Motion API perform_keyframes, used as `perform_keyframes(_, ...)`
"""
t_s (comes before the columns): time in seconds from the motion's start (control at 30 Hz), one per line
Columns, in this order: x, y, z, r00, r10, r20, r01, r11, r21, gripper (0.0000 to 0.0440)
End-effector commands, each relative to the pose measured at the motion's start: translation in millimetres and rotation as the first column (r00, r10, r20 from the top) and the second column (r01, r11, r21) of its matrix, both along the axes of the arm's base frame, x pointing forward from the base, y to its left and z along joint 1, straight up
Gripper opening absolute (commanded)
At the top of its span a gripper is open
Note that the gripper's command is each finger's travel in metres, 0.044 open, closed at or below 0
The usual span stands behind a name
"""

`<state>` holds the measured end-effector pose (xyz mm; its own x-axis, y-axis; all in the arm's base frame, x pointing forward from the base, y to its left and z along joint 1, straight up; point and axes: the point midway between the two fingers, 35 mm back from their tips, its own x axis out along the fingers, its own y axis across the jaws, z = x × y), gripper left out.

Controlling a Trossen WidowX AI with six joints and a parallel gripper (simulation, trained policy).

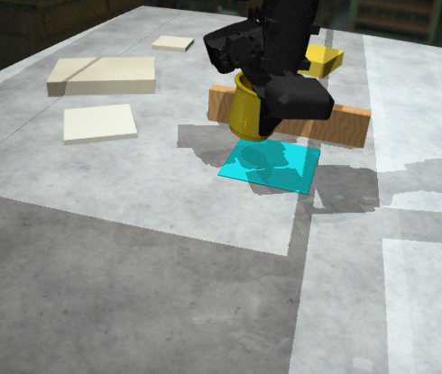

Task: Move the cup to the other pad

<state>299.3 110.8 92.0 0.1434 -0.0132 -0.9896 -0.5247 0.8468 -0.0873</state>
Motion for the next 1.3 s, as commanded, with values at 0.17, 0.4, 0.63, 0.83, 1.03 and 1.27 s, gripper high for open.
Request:
perform_keyframes(0.17, -11.7, 1.5, -17.8, 1.0, -0.019, -0.005, 0.019, 1.0, -0.009, 0.0021)
perform_keyframes(0.4, -13.5, 0.1, -25.4, 0.999, -0.039, 0.009, 0.039, 0.999, 0.001, 0.0058)
perform_keyframes(0.63, -7.6, 2.5, -16.2, 0.997, -0.06, 0.057, 0.057, 0.997, 0.049, 0.0145)
perform_keyframes(0.83, -10.7, 2.4, -6.4, 0.995, -0.064, 0.077, 0.058, 0.995, 0.083, 0.0158)
perform_keyframes(1.03, -16.1, 1.8, 4.8, 0.993, -0.073, 0.092, 0.063, 0.991, 0.116, 0.0182)
perform_keyframes(1.27, -20.4, 1.3, 22.2, 0.989, -0.091, 0.12, 0.072, 0.985, 0.155, 0.0219)
